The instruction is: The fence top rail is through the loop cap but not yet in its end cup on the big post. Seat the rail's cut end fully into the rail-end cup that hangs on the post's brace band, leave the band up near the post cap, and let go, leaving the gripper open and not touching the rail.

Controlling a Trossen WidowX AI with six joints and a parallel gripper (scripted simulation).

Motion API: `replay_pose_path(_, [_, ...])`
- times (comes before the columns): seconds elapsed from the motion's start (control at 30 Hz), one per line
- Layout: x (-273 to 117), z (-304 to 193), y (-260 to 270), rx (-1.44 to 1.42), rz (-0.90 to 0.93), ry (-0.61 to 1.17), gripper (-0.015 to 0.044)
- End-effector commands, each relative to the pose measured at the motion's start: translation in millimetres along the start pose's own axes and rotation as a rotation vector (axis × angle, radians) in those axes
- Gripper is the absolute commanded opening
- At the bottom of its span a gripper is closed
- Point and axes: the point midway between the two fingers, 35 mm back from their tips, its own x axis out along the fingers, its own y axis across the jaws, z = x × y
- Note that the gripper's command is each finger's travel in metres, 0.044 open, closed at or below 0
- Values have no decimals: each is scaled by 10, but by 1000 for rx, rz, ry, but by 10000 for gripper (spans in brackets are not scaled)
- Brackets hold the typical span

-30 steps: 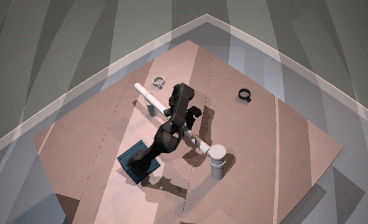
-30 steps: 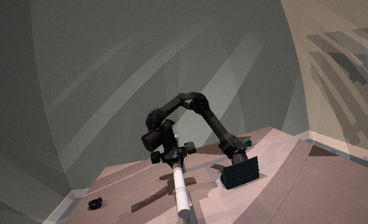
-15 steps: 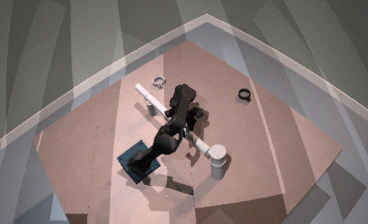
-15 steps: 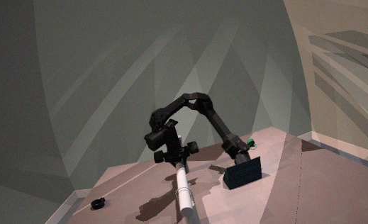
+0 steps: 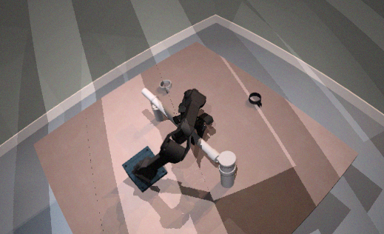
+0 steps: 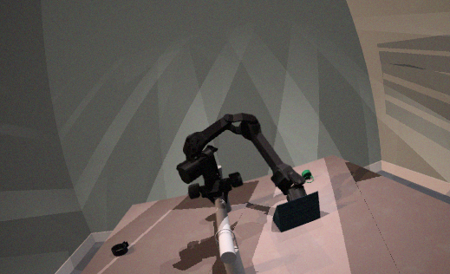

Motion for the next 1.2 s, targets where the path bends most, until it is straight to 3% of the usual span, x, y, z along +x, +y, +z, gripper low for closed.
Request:
replay_pose_path(0.0, [-3,-50,-2,-2,-7,6,0])
replay_pose_path(0.4, [6,-22,0,0,0,0,0])
replay_pose_path(0.73, [-1,-19,0,0,-1,-1,263])
replay_pose_path(0.97, [-205,97,7,-16,-41,-25,440])
replay_pose_path(1.17, [-447,231,44,-37,-85,-54,440])
